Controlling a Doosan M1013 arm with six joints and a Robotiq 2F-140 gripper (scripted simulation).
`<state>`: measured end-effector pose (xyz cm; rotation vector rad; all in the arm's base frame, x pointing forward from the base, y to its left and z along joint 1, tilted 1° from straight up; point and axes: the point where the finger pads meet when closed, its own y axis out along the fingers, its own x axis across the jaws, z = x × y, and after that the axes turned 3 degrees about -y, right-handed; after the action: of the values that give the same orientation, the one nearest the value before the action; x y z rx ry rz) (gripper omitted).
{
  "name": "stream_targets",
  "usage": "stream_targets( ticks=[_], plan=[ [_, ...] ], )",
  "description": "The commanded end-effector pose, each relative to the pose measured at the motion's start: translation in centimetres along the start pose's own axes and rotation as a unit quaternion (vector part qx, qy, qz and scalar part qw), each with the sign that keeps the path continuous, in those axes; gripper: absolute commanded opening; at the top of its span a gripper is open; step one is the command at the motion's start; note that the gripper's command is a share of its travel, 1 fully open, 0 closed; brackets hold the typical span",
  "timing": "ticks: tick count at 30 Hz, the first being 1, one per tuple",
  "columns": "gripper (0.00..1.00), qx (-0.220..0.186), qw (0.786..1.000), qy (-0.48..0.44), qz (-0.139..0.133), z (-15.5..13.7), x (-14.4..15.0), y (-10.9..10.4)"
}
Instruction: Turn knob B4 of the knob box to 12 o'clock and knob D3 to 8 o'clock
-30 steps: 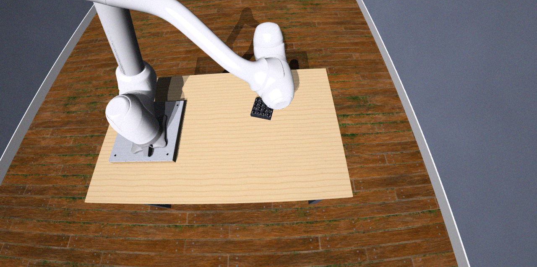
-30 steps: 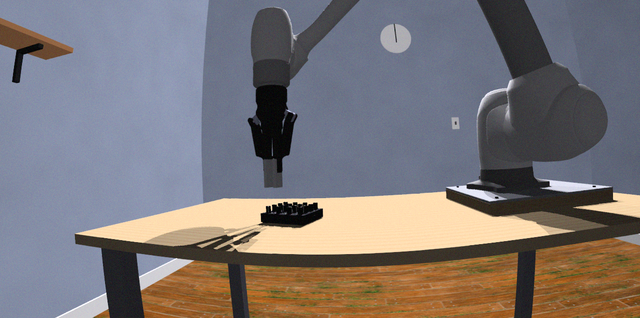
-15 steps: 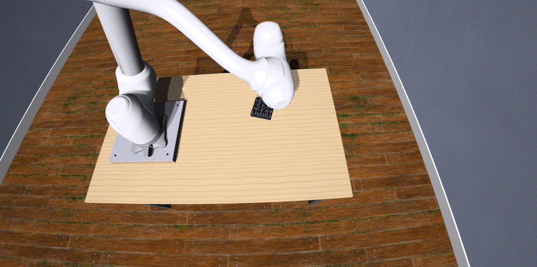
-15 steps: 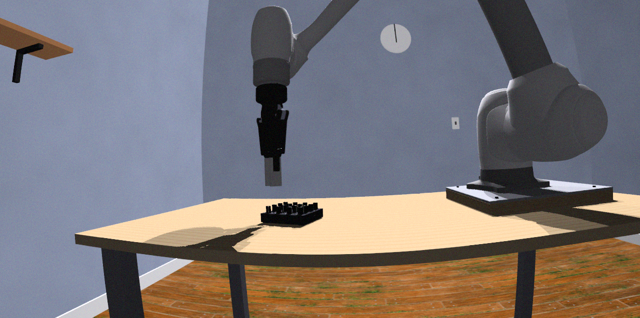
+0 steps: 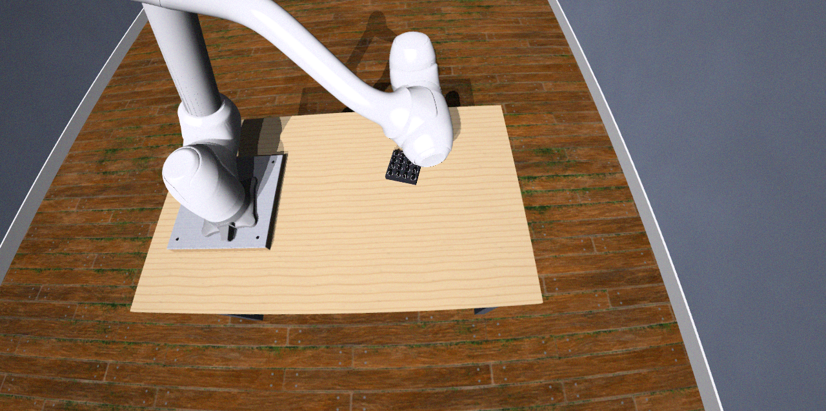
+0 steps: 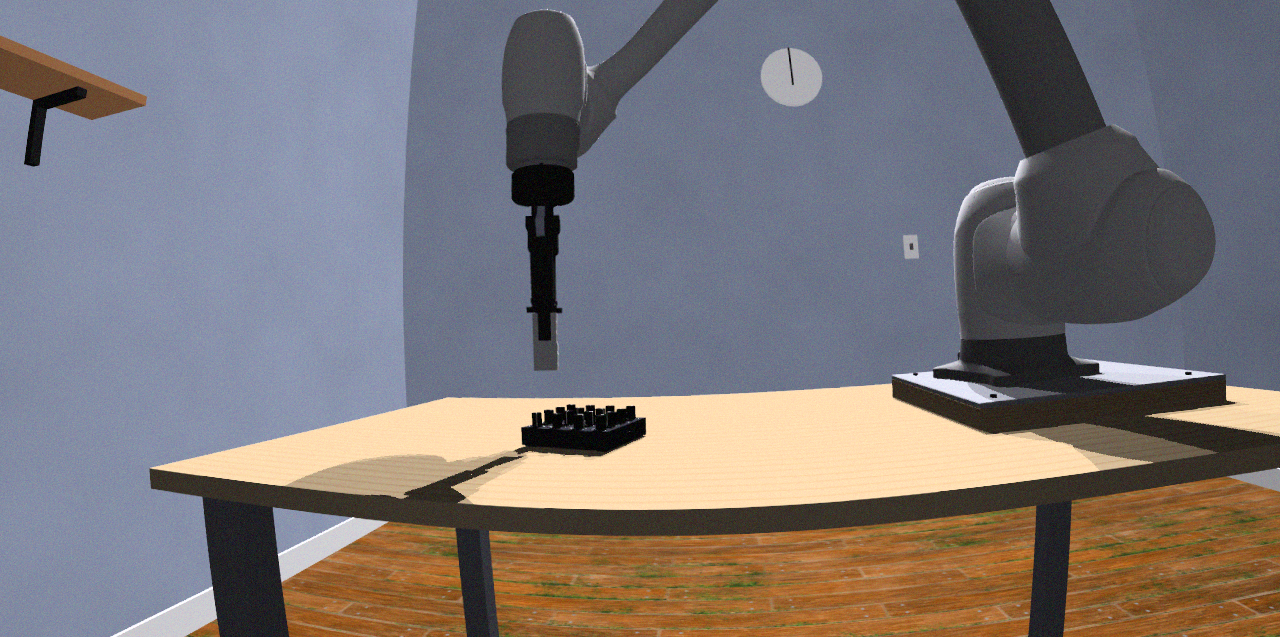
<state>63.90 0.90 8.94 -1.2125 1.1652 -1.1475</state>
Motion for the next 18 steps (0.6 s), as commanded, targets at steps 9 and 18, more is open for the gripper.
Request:
stream_targets(
  ticks=[9,18],
  plan=[
    [0.12,0.0,0.983,0.184,-0.005,0.0,0.0,-0.24],
    [0.12,0.0,0.976,0.218,-0.005,0.0,0.0,-0.29]
  ],
)
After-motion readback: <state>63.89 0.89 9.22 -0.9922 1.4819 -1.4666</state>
